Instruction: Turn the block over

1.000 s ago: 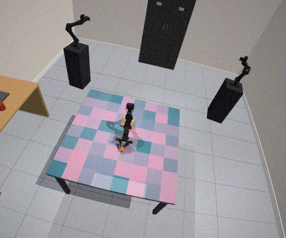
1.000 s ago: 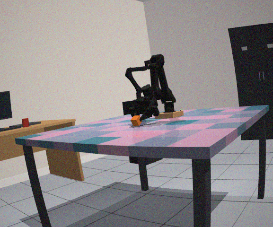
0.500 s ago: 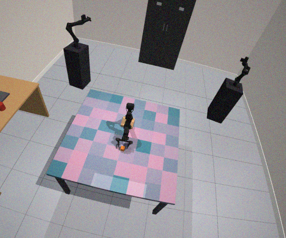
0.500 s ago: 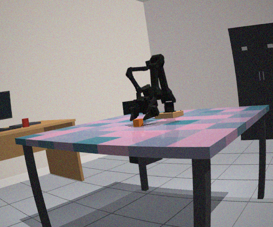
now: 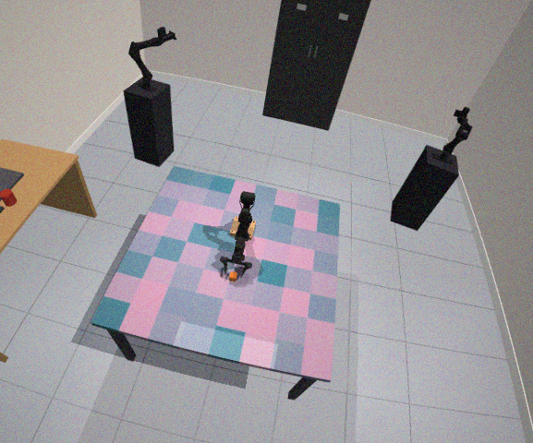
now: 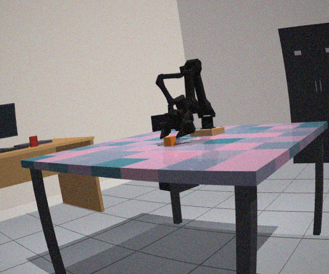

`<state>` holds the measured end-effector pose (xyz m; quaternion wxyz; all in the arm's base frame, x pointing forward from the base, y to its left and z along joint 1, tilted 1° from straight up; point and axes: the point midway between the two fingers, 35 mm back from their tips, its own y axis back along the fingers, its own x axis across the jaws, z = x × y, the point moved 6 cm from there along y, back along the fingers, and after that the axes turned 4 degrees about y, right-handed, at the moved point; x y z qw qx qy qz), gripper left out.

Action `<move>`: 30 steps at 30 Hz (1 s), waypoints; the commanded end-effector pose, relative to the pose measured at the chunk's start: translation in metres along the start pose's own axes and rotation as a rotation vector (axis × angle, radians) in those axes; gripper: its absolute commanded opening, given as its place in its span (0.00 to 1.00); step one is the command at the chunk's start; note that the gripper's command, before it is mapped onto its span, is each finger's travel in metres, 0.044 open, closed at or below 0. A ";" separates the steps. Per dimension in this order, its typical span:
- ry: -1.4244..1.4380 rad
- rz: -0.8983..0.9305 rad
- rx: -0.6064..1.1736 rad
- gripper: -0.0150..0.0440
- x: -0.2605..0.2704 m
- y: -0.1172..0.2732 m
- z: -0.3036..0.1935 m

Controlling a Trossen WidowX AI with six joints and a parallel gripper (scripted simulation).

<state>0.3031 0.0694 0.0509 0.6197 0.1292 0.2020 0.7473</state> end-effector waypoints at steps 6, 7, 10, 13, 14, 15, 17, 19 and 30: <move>0.004 -0.005 0.000 1.00 0.000 0.000 0.000; 0.004 -0.005 0.000 1.00 0.000 0.000 0.000; 0.004 -0.005 0.000 1.00 0.000 0.000 0.000; 0.005 -0.003 0.015 1.00 0.000 -0.002 0.002; 0.006 0.000 0.035 1.00 0.000 -0.003 0.004; 0.008 0.004 0.062 1.00 0.000 -0.005 0.008; 0.013 0.014 0.132 1.00 0.000 -0.008 0.019; 0.017 0.025 0.203 1.00 -0.001 -0.007 0.031; 0.001 0.031 0.536 1.00 -0.006 0.042 0.084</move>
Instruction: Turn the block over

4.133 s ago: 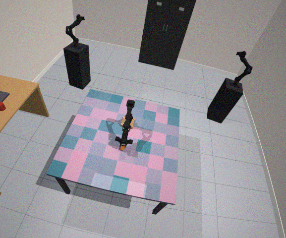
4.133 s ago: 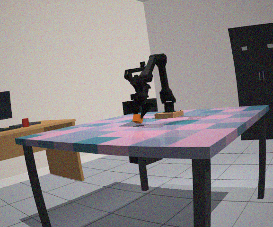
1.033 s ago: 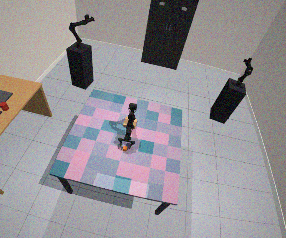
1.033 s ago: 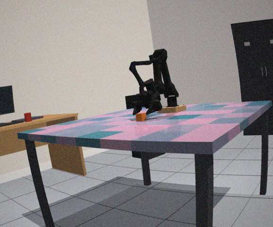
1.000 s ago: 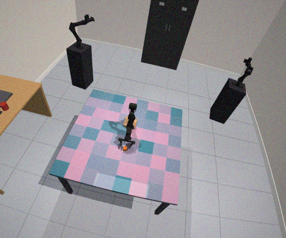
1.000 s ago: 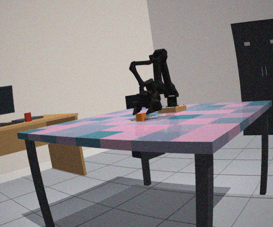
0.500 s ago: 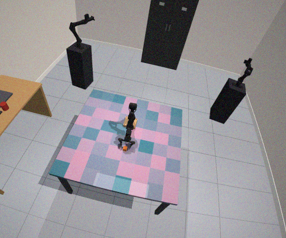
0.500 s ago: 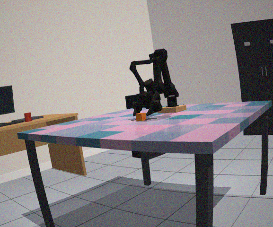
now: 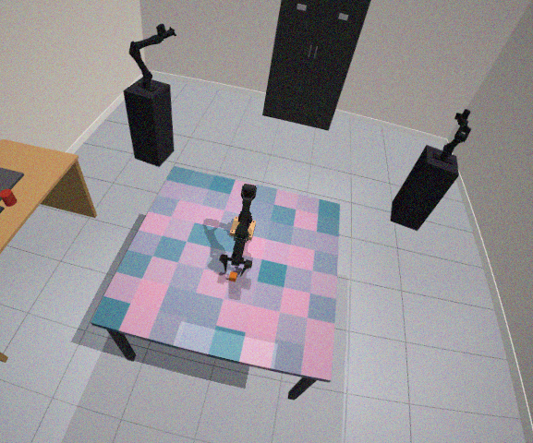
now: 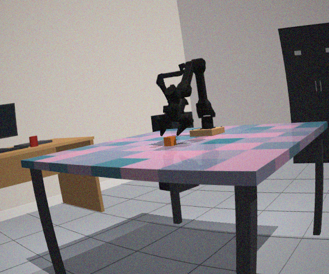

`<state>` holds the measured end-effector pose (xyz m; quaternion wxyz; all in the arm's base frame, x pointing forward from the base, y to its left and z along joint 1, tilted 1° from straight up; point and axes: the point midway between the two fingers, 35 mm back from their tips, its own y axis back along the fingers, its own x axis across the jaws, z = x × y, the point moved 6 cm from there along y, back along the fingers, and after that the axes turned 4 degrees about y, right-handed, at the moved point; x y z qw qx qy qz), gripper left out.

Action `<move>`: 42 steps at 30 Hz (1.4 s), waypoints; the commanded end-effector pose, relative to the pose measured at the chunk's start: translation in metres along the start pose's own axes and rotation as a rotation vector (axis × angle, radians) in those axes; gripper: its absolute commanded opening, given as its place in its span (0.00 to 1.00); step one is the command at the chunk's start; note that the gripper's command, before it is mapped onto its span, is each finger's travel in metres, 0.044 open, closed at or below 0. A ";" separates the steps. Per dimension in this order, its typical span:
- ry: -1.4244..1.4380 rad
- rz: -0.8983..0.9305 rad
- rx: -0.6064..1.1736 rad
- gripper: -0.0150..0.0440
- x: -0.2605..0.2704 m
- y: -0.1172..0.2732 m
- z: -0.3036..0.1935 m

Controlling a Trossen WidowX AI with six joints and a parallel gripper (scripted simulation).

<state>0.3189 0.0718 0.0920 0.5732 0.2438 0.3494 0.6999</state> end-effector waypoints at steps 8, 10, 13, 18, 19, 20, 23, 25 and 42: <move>-0.015 0.017 0.139 1.00 -0.002 0.050 0.023; -0.015 0.017 0.144 1.00 -0.003 0.050 0.024; -0.015 0.022 0.215 1.00 -0.004 0.046 0.036; -0.016 0.033 0.370 1.00 -0.006 0.039 0.061; -0.016 0.035 0.401 1.00 -0.006 0.038 0.066; -0.016 0.038 0.432 1.00 -0.006 0.036 0.070; -0.014 0.045 0.525 1.00 -0.007 0.033 0.082; -0.013 0.050 0.587 1.00 -0.007 0.031 0.089; -0.012 0.057 0.663 1.00 -0.005 -0.002 0.072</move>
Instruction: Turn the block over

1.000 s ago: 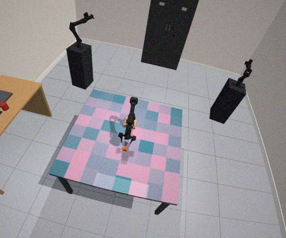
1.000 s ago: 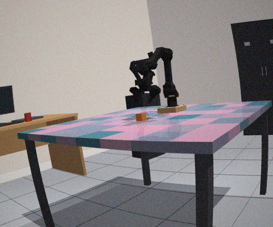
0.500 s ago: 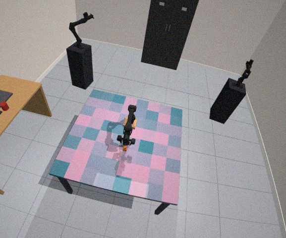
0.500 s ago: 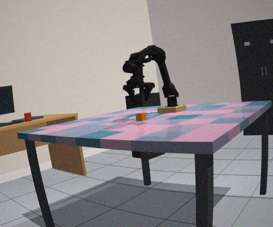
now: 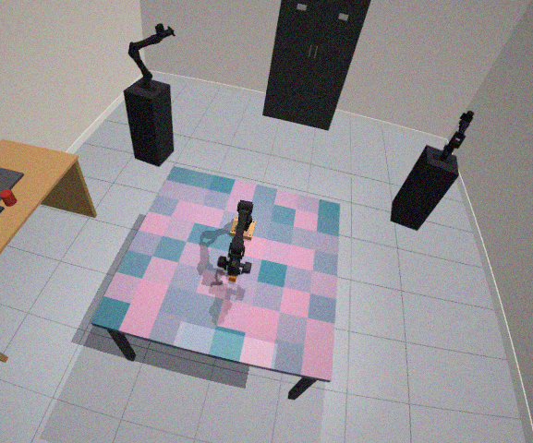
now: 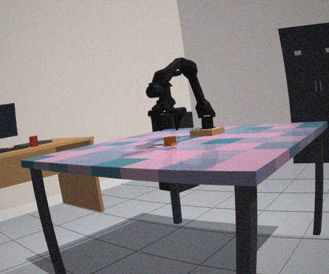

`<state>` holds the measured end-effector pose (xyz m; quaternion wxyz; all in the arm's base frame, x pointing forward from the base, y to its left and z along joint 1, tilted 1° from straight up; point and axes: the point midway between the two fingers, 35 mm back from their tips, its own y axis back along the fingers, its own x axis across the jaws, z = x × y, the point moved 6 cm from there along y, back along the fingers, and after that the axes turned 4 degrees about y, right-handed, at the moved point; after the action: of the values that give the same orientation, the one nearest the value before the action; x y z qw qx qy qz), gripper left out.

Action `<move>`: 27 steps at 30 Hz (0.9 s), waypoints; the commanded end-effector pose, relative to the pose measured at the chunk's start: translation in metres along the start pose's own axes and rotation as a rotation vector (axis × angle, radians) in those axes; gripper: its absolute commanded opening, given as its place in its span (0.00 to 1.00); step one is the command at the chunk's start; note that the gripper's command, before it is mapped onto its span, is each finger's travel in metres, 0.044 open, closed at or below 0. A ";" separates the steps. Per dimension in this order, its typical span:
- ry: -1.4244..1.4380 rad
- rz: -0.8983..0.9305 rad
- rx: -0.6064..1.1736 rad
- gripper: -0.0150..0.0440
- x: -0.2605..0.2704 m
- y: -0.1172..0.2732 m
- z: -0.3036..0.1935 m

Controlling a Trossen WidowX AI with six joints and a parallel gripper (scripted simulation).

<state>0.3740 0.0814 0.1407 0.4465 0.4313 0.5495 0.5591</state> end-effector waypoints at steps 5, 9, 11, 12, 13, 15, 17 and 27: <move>0.003 0.006 -0.005 1.00 0.001 -0.015 0.001; 0.003 0.006 -0.005 1.00 0.001 -0.021 0.001; 0.003 0.006 -0.005 1.00 0.001 -0.024 0.001; 0.003 0.006 -0.005 1.00 0.001 -0.026 0.001; 0.003 0.006 -0.005 1.00 0.001 -0.027 0.001; 0.003 0.006 -0.005 1.00 0.001 -0.030 0.001; 0.003 0.006 -0.005 1.00 0.001 -0.034 0.001; 0.003 0.006 -0.004 1.00 0.001 -0.048 0.001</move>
<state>0.3761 0.0818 0.0980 0.4489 0.4290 0.5466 0.5619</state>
